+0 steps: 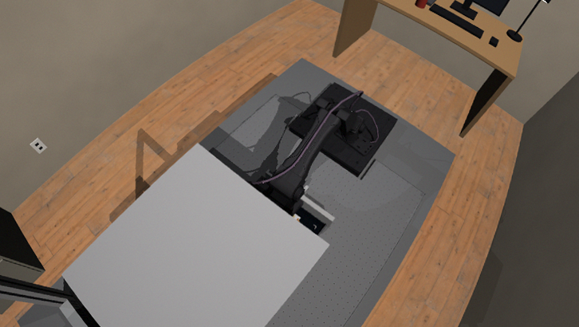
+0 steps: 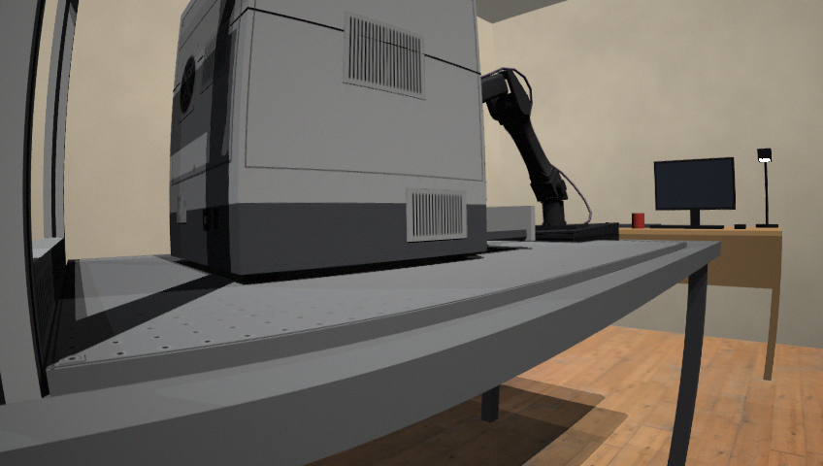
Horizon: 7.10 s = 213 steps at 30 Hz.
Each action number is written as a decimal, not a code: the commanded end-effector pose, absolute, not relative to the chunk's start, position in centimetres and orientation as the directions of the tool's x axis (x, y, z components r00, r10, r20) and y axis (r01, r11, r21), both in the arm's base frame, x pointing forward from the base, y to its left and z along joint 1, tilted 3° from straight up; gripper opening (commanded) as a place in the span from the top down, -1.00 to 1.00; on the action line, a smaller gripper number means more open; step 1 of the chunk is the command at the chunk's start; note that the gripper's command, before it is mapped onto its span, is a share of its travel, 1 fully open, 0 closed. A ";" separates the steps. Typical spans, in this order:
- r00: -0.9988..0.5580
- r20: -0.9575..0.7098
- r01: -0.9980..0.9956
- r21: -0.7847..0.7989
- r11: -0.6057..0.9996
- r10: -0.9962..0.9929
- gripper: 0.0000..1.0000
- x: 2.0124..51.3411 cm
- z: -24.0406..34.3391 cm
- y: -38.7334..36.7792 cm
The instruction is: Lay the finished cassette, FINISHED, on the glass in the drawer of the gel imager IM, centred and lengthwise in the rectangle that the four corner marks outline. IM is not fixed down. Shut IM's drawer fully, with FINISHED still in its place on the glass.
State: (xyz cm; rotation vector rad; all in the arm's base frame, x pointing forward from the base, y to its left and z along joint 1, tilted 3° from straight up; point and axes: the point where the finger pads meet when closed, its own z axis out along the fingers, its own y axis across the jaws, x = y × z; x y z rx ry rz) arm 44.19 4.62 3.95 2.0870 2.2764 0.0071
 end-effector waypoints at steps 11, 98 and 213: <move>-0.091 -0.034 0.993 0.067 0.094 0.995 1.00 44.5 4.3 4.6; -0.089 -0.040 0.975 0.200 0.096 0.995 -0.83 47.4 6.2 4.7; -0.091 -0.040 0.980 0.174 0.096 0.995 -0.83 45.6 10.2 5.1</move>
